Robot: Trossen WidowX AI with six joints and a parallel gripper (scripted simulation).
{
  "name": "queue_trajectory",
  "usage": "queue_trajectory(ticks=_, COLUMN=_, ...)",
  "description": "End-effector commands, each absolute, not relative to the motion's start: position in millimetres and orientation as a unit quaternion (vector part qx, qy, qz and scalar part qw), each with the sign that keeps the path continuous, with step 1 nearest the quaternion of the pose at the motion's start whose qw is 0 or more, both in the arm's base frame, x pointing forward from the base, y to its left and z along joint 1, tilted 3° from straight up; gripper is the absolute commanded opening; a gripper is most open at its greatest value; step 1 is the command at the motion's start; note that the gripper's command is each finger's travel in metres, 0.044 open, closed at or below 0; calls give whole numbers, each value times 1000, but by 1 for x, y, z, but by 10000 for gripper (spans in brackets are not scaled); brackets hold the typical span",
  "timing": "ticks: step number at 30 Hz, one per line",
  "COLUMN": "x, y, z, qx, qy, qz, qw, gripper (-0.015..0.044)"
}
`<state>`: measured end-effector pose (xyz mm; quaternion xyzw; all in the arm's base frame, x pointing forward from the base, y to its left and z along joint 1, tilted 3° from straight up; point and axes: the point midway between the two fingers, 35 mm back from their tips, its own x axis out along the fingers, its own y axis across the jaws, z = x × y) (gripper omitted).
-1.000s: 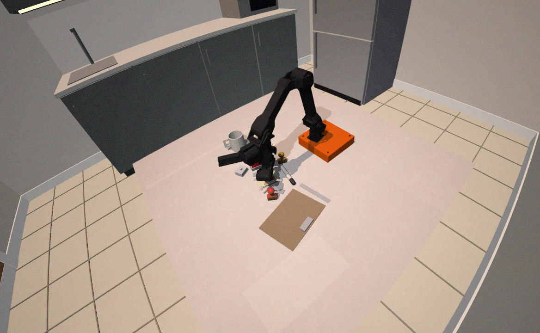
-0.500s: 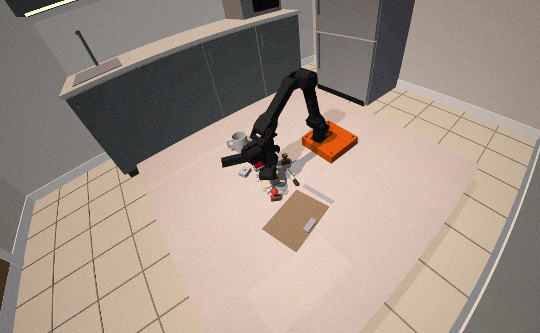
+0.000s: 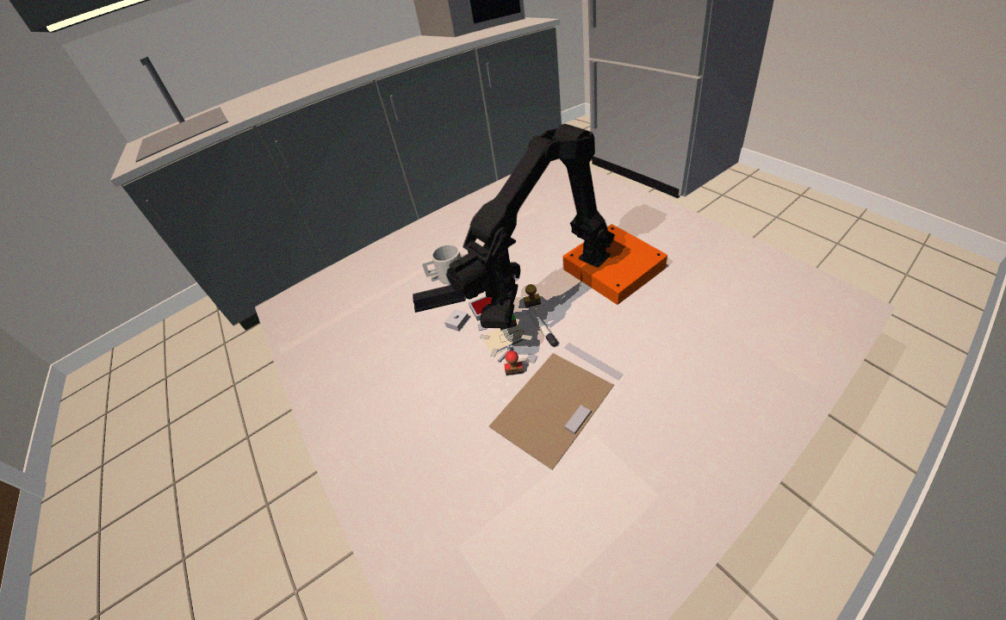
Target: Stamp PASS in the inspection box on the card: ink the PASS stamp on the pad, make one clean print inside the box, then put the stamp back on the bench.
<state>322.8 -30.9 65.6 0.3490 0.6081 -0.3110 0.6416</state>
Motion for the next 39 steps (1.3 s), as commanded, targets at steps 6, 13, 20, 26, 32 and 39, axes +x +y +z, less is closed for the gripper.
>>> queue_trajectory(ticks=6, x=322, y=-32, z=85, qx=348, qy=604, qz=-311, qw=646, gripper=0)
queue_trajectory(ticks=13, x=321, y=-32, z=93, qx=348, qy=604, qz=-311, qw=646, gripper=0)
queue_trajectory(ticks=20, x=311, y=-13, z=95, qx=348, qy=604, qz=-310, qw=646, gripper=0)
queue_trajectory(ticks=26, x=290, y=18, z=96, qx=349, qy=605, qz=-310, qw=645, gripper=0)
queue_trajectory(ticks=32, x=267, y=44, z=95, qx=349, qy=606, qz=-309, qw=644, gripper=0)
queue_trajectory(ticks=39, x=237, y=69, z=93, qx=349, qy=607, qz=-309, qw=644, gripper=0)
